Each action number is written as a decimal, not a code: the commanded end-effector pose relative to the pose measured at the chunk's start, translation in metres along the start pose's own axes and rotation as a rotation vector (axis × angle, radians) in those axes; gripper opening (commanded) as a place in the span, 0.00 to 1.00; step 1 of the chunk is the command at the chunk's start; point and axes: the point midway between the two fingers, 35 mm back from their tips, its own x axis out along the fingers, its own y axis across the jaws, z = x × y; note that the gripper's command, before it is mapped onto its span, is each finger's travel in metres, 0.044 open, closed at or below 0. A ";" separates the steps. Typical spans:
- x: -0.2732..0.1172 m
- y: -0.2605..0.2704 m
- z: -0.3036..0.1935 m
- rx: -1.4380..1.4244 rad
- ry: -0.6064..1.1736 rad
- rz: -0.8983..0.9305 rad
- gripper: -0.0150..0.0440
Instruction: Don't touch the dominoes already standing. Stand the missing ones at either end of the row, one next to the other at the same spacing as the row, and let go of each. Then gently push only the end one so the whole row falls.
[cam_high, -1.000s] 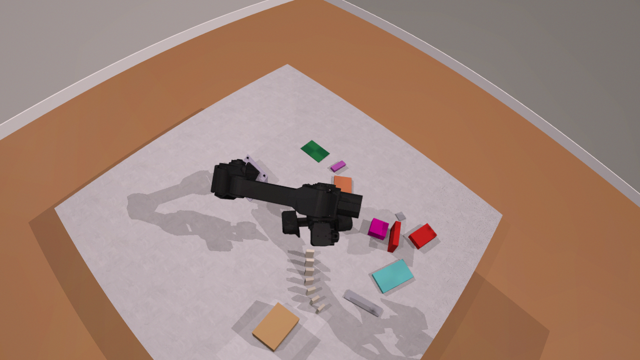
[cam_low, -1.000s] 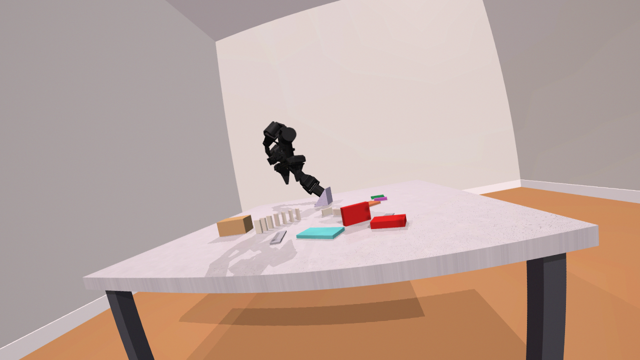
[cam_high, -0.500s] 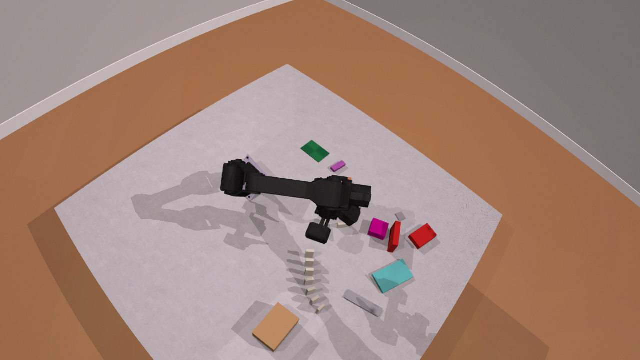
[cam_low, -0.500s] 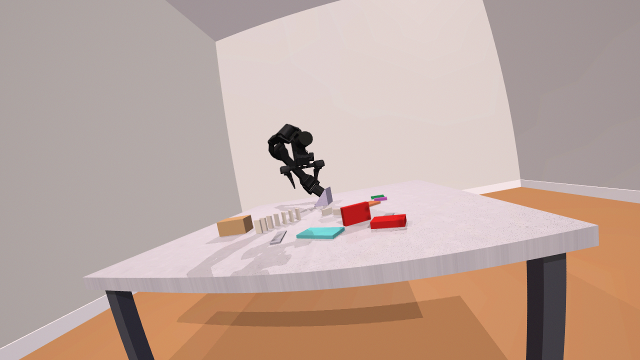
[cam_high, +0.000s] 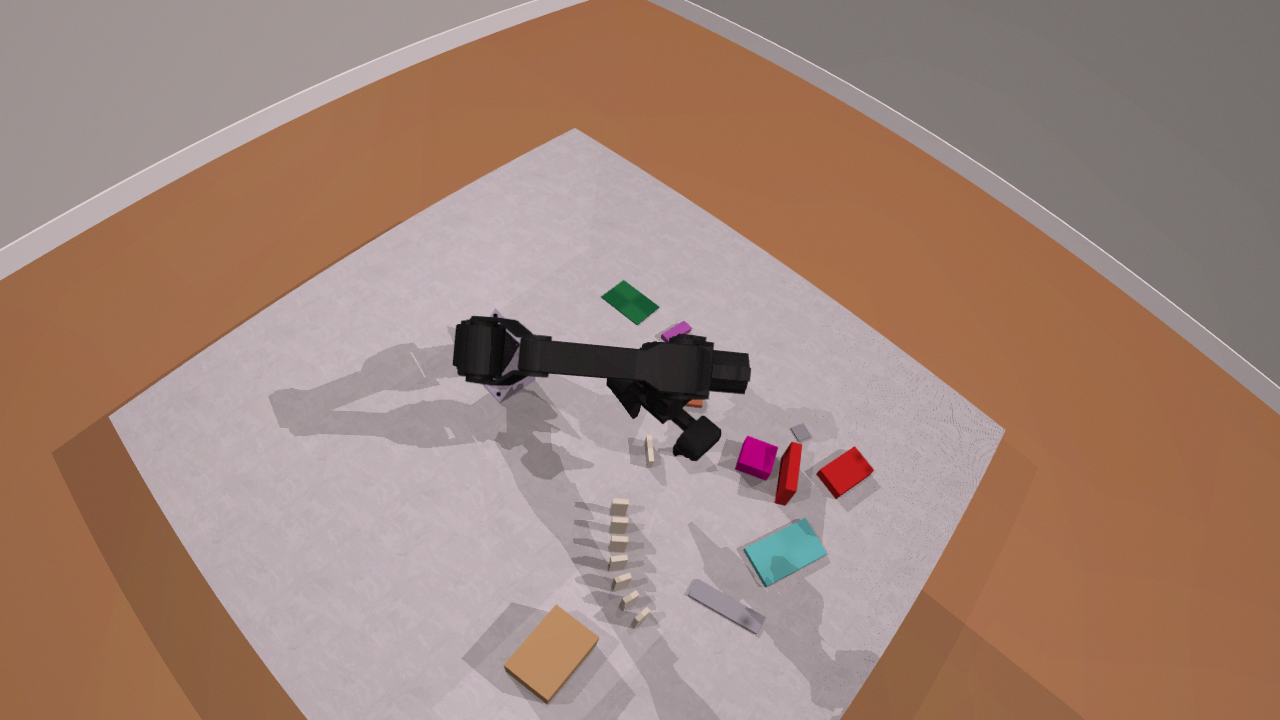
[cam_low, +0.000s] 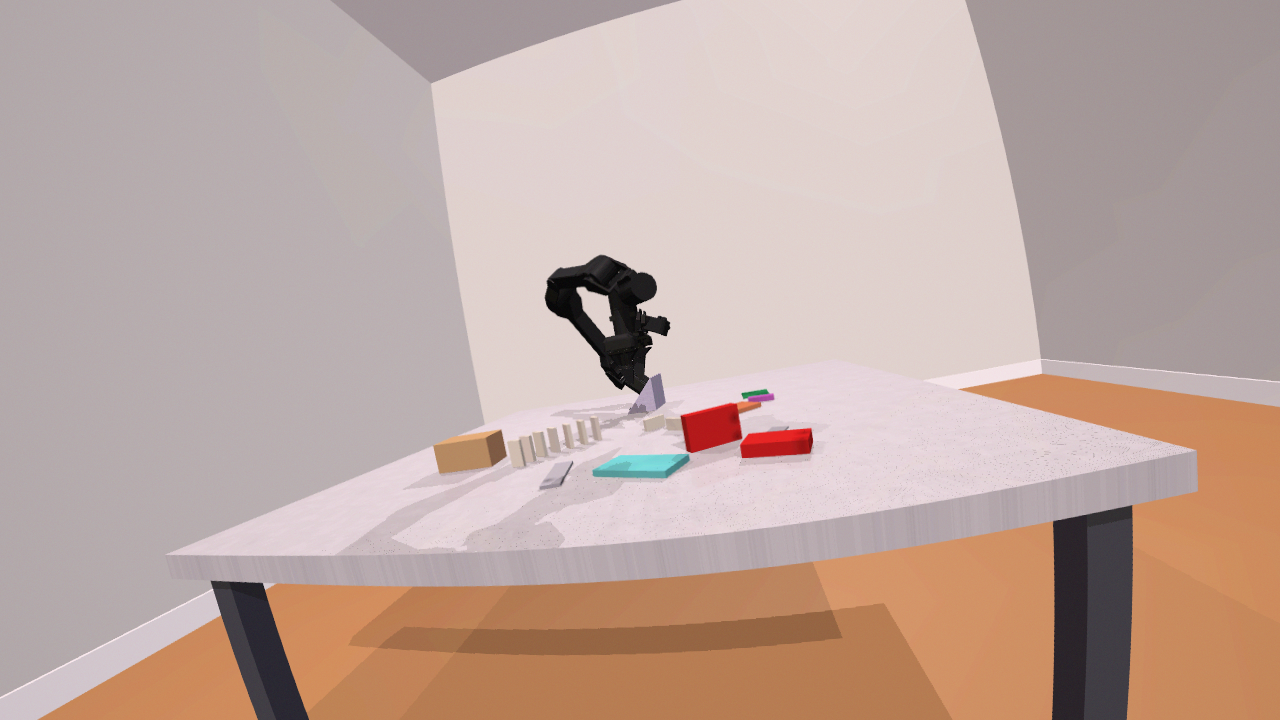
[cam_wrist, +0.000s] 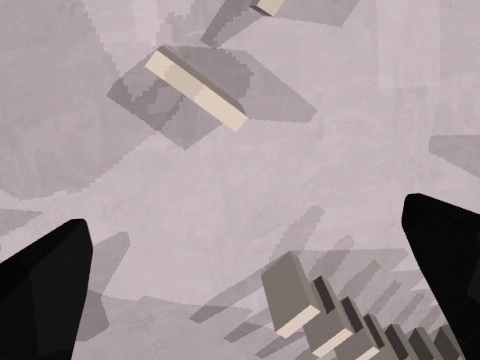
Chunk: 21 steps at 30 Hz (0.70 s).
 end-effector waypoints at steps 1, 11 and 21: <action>0.022 0.029 0.032 -0.847 -0.009 0.027 1.00; 0.023 0.029 0.032 -0.852 -0.009 0.027 1.00; 0.074 0.028 0.031 -0.852 -0.007 0.027 1.00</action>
